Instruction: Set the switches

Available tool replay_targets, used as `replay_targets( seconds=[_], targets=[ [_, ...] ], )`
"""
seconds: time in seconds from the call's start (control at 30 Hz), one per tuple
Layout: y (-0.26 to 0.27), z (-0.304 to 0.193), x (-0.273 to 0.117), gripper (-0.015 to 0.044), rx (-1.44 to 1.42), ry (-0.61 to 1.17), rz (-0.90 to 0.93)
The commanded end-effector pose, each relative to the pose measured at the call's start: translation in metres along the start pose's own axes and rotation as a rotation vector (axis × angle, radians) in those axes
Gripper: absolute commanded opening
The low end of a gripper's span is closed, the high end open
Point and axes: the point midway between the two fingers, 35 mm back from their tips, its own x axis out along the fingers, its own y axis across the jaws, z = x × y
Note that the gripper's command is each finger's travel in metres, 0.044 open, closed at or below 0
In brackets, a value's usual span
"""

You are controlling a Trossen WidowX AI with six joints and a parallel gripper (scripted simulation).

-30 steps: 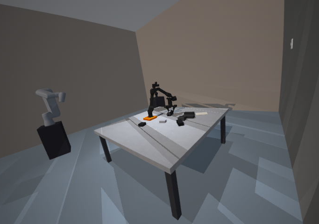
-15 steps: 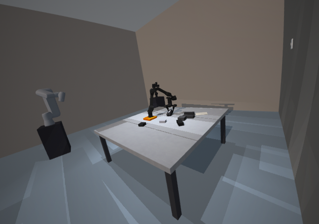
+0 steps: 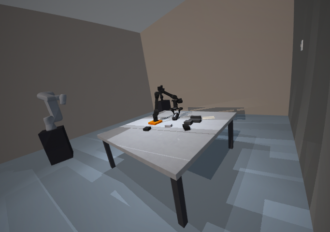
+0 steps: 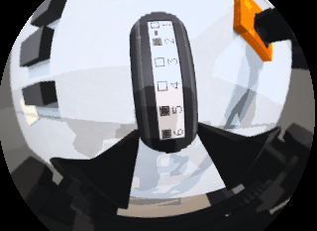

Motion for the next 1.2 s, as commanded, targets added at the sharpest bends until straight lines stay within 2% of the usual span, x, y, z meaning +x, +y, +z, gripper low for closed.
replay_targets(
  seconds=[0.0,1.17],
  targets=[
    [0.003,0.000,-0.008,0.0336,-0.004,0.007,0.015],
    [0.003,0.016,-0.032,0.0336,-0.004,0.006,0.015]
  ],
)
